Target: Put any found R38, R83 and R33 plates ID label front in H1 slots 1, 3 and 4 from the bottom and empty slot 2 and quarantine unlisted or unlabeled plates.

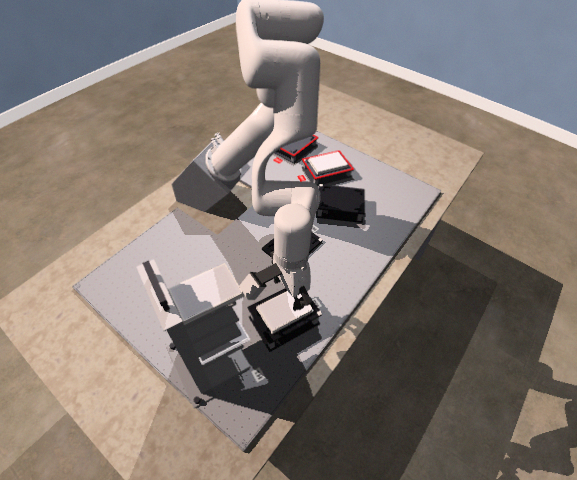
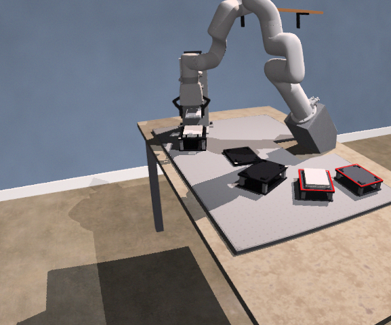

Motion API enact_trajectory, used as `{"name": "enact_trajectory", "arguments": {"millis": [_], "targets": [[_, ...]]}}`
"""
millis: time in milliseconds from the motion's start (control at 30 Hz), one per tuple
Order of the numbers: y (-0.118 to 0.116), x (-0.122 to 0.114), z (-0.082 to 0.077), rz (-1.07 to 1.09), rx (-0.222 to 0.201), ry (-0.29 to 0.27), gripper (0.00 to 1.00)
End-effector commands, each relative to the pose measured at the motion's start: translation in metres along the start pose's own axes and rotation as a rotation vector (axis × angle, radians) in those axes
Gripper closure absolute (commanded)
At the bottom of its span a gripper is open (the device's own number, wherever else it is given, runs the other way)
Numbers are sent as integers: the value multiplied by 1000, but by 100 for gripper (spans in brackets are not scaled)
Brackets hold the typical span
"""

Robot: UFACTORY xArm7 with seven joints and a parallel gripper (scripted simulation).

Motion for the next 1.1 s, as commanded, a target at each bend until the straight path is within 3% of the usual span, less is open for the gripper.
{"name": "enact_trajectory", "arguments": {"millis": [0, 133, 967, 1067], "targets": [[-1, 1, -7, 1, 3, 2, 0], [-1, 1, -13, 1, 3, 2, 0], [-1, 1, -13, 1, 3, 2, 0], [-1, 1, -23, 1, 3, 2, 0]]}}
Point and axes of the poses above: the point where the finger pads meet when closed, its own z axis out along the fingers, its own y axis across the jaws, x = y × z, the point moved 9 cm from there along -z, back along the fingers, and after that the axes turned 7 degrees about -z, right-handed, at the moved point
